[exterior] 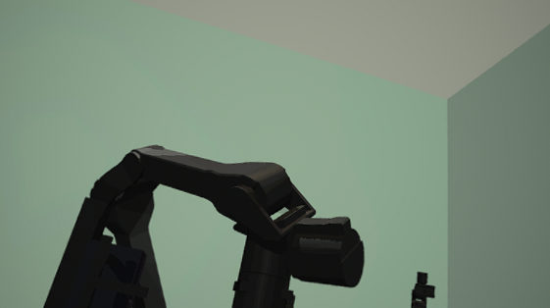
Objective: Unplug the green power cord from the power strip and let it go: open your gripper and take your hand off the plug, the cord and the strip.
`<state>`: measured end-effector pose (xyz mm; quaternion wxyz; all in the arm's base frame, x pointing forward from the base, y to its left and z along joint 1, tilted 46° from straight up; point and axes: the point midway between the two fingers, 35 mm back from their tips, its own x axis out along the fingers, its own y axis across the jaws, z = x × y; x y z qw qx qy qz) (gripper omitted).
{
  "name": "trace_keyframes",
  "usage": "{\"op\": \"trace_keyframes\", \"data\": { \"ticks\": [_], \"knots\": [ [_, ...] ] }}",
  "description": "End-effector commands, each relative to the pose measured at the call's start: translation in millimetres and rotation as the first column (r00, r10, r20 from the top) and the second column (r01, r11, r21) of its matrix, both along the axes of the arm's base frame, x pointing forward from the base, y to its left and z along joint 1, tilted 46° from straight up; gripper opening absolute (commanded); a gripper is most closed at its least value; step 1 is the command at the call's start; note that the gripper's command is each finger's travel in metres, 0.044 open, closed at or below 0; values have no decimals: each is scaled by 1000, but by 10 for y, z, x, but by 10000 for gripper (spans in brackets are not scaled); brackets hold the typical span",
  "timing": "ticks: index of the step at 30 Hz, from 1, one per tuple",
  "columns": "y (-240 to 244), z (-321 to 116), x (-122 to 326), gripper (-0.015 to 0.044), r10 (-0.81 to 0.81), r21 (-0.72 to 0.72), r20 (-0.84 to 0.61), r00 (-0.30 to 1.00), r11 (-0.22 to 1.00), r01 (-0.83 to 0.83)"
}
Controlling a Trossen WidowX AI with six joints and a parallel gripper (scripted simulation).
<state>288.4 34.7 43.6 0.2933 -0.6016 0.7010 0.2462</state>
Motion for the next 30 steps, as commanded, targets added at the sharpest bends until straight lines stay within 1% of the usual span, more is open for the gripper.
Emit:
{"op": "trace_keyframes", "data": {
  "ticks": [1,16,30],
  "knots": [
    [-6,2,-5,160,2,-2,-4,1000,1000,-2],
    [59,64,8,160,0,2,6,1000,1000,0],
    [-78,205,-15,160,1,1,5,1000,1000,-1]
  ]
}}
